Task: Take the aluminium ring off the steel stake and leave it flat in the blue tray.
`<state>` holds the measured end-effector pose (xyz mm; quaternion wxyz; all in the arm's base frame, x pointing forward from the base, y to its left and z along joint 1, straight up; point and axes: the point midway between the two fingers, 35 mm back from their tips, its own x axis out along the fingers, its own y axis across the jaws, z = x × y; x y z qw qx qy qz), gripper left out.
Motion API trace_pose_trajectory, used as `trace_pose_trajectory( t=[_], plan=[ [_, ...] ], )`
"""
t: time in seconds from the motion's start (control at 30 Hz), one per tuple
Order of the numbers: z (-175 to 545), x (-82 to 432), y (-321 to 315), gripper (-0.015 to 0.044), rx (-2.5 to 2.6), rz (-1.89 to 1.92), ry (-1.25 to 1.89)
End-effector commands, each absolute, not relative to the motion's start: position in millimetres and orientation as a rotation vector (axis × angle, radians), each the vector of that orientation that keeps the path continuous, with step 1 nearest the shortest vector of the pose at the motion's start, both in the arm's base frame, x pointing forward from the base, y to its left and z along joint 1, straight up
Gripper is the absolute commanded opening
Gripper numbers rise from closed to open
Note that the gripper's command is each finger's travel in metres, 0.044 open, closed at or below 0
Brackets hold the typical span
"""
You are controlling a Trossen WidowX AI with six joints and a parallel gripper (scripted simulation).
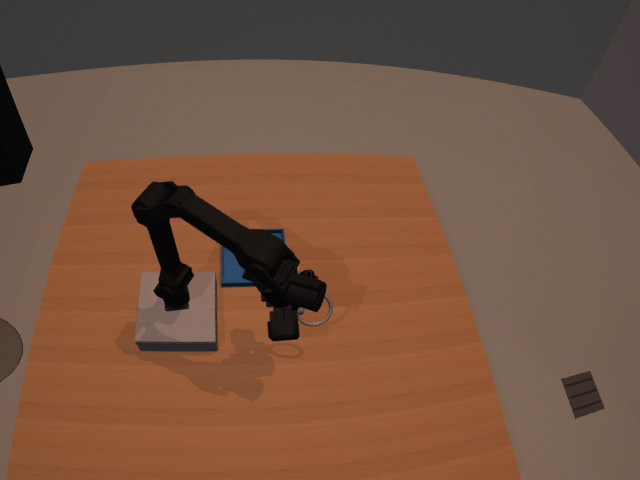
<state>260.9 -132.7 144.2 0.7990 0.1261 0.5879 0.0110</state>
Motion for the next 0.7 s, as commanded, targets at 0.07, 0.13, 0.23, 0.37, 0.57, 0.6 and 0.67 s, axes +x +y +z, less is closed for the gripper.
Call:
trace_pose_trajectory(
  t=[0.07, 0.13, 0.23, 0.37, 0.57, 0.6, 0.67],
  plan=[
    [146.4, 271.3, -135.8, 0.0, 0.271, 0.021, 1.255],
    [146.7, 274.4, -136.6, 0.0, 0.271, 0.021, 1.254],
    [147.0, 279.1, -137.7, 0.0, 0.271, 0.021, 1.254],
    [147.4, 285.4, -139.0, 0.0, 0.271, 0.021, 1.253],
    [147.7, 295.0, -140.9, 0.0, 0.271, 0.021, 1.253],
    [147.7, 296.6, -141.1, 0.0, 0.271, 0.021, 1.252],
    [147.7, 299.8, -141.7, 0.0, 0.27, 0.021, 1.252]
  ],
)
